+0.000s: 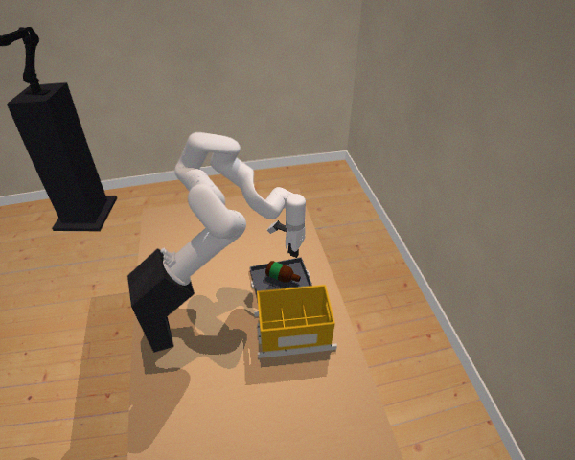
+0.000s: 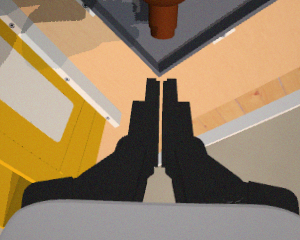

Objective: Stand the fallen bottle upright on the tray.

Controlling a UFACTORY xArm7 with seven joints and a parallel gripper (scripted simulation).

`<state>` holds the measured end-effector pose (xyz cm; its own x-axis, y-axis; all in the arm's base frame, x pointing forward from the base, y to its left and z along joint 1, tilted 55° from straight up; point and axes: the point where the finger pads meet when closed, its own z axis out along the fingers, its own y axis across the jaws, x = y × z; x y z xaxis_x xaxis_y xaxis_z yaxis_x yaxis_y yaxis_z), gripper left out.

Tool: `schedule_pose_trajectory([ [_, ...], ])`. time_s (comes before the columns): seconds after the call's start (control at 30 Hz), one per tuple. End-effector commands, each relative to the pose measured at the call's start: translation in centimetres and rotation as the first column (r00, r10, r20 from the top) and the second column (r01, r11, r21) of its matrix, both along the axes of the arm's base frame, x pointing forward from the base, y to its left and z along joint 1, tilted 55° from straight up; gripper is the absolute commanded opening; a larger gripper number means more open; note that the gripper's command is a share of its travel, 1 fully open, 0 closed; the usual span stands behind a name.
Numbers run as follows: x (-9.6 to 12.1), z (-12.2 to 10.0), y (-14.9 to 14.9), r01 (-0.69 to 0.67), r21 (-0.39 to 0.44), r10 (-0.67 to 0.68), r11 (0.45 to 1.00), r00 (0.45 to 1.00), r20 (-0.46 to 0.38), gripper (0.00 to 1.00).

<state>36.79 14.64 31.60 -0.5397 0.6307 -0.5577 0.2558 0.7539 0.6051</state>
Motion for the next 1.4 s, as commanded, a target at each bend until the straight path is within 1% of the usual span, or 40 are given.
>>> schedule_pose_trajectory([
  [0.0,-0.02,0.1,0.02,-0.001,0.001,0.001,1.0,1.0,0.002,0.0],
  [0.6,-0.02,0.1,0.02,-0.001,0.001,0.001,1.0,1.0,0.002,0.0],
  [0.63,-0.02,0.1,0.02,-0.001,0.001,0.001,1.0,1.0,0.002,0.65],
  [1.37,-0.02,0.1,0.02,-0.001,0.001,0.001,1.0,1.0,0.002,0.65],
])
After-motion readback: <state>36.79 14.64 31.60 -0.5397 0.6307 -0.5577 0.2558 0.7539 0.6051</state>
